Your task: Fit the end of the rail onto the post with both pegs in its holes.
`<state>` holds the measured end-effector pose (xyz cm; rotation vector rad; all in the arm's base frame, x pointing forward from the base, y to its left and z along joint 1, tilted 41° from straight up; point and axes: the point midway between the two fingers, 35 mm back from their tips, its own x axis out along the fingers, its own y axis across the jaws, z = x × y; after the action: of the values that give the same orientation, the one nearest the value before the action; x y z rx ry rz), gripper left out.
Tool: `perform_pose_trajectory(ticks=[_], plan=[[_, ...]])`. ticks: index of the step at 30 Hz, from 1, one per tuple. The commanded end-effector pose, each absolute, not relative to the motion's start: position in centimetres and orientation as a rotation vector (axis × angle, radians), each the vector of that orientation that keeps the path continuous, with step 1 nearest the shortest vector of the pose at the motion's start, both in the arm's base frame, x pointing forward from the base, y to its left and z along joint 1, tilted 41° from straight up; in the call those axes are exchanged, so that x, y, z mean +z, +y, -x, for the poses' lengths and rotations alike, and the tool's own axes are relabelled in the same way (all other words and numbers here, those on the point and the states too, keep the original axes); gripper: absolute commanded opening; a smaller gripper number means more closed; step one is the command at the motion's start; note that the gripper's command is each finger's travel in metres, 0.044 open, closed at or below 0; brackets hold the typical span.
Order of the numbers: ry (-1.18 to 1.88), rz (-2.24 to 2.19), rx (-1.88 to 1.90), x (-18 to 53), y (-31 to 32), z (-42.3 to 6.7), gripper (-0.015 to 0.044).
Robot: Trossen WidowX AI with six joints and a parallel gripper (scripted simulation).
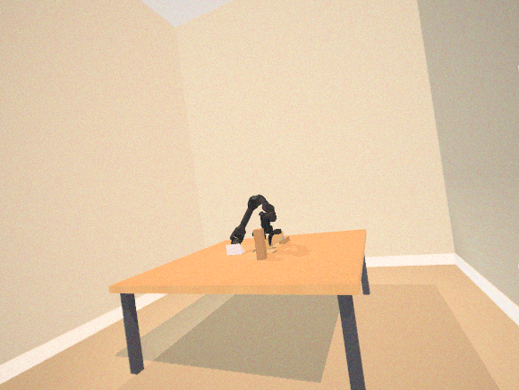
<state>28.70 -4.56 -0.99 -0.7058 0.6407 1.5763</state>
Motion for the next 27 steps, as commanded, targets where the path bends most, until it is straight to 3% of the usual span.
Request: perform_pose_trajectory(ticks=[1,27], plan=[[0.646,0.715,1.569,-1.09,-5.04,-28.76,0.0],[0.646,0.715,1.569,-1.39,-4.89,-28.76,0.0]])
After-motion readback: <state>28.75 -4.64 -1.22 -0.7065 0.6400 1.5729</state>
